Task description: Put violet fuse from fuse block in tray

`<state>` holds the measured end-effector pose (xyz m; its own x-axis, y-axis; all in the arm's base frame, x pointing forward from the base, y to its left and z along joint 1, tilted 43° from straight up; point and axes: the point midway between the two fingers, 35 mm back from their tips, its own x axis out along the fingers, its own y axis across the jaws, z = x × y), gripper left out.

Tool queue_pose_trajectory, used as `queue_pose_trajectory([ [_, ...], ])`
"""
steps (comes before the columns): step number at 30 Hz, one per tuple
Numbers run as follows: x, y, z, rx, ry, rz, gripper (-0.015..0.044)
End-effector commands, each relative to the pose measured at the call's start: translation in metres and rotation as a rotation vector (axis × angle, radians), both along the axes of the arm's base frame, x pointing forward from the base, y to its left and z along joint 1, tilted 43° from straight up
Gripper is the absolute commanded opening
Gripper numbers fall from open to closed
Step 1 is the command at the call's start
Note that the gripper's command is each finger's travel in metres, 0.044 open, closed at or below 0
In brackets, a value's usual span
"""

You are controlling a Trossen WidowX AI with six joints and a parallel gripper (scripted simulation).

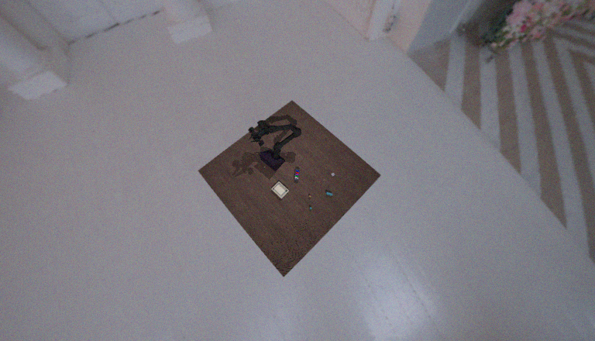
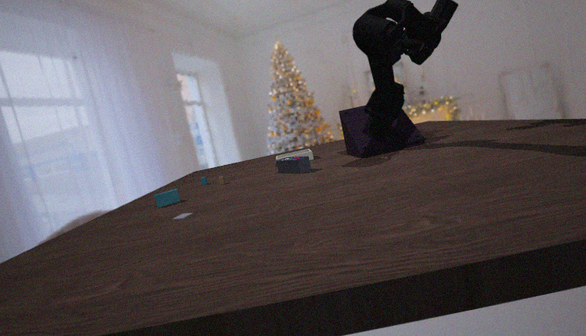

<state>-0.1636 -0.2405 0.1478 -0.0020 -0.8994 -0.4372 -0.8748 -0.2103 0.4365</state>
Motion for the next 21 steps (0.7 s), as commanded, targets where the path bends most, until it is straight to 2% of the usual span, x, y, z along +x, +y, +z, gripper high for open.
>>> queue_pose_trajectory([
  [1,0.040,-0.027,-0.011,0.049,0.159,0.284,0.0065],
  [6,0.105,-0.051,-0.026,0.062,0.376,0.696,0.0065],
  [11,0.170,-0.058,-0.041,0.038,0.556,1.071,0.0065],
  [16,0.230,-0.050,-0.052,-0.076,0.744,1.455,0.0065],
  [21,0.294,-0.023,-0.064,-0.283,0.947,1.883,0.0065],
])
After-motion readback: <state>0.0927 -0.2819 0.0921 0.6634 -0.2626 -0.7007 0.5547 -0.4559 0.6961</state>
